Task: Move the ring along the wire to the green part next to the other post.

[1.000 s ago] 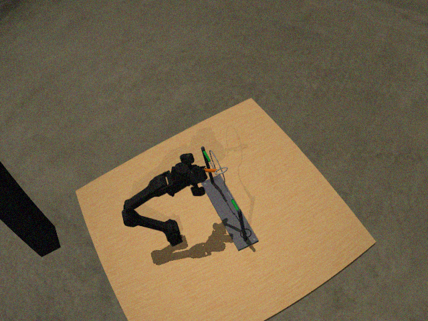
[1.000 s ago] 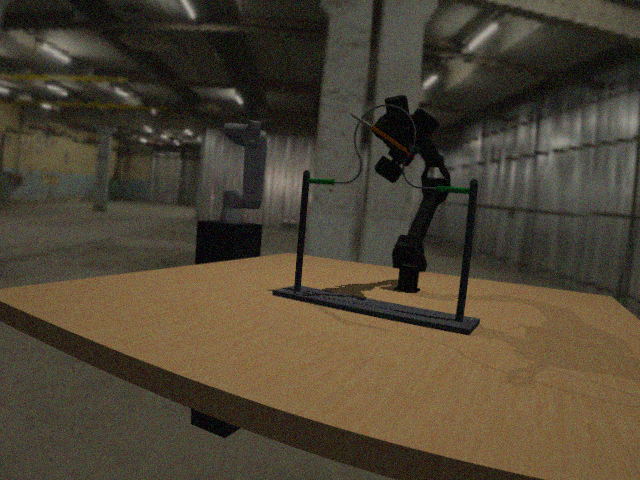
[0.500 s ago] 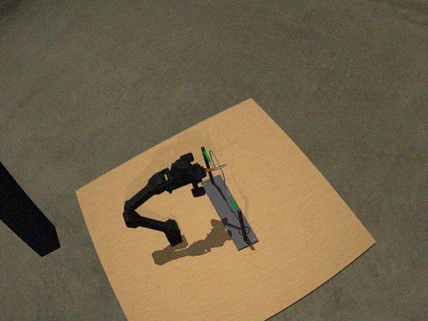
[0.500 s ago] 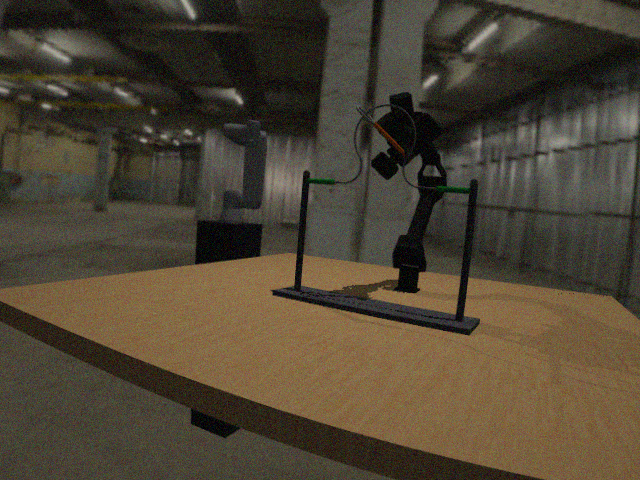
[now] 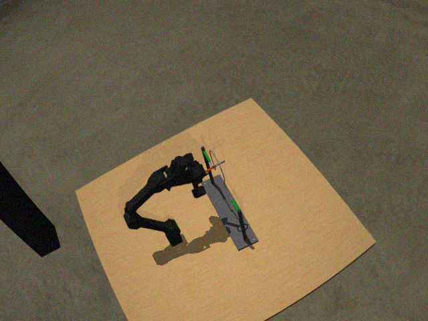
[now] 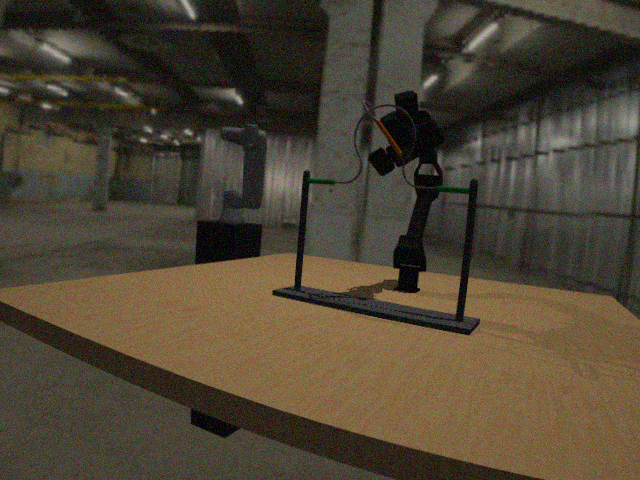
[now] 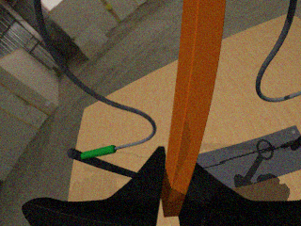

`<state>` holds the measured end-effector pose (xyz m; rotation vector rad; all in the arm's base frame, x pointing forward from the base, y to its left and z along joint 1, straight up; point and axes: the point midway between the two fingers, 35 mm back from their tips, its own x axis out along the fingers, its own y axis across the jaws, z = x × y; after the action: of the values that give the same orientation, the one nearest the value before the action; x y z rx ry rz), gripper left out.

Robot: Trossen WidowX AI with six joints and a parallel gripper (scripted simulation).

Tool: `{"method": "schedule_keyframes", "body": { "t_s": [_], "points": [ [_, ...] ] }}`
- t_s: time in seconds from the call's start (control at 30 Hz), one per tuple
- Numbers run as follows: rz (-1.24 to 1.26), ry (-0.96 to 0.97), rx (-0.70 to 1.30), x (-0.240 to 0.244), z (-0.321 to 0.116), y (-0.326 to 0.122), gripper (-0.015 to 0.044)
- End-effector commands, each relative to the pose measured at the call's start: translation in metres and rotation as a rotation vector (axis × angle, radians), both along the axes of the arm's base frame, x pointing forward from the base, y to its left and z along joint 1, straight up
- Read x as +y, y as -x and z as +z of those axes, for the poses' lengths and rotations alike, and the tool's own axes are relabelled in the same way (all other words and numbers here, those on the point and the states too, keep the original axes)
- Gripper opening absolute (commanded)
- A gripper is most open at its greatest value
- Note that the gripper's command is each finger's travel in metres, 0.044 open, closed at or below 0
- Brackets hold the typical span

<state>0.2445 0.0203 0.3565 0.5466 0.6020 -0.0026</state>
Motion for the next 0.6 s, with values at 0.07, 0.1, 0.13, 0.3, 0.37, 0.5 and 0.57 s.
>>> {"method": "schedule_keyframes", "body": {
  "t_s": [0.07, 0.1, 0.13, 0.3, 0.37, 0.5, 0.57],
  "points": [
    [-0.004, 0.093, 0.006, -0.0036, -0.0010, -0.0009, -0.0150],
    [-0.005, 0.107, 0.007, -0.0041, -0.0013, -0.0008, -0.0150],
    [-0.005, 0.121, 0.008, -0.0046, -0.0015, -0.0008, -0.0150],
    [-0.007, 0.190, 0.013, -0.0071, -0.0028, -0.0006, -0.0150],
    [-0.008, 0.217, 0.014, -0.0082, -0.0032, -0.0005, -0.0150],
    [-0.010, 0.272, 0.018, -0.0103, -0.0040, -0.0004, -0.0150],
    [-0.011, 0.300, 0.019, -0.0114, -0.0044, -0.0003, -0.0150]
  ]
}}
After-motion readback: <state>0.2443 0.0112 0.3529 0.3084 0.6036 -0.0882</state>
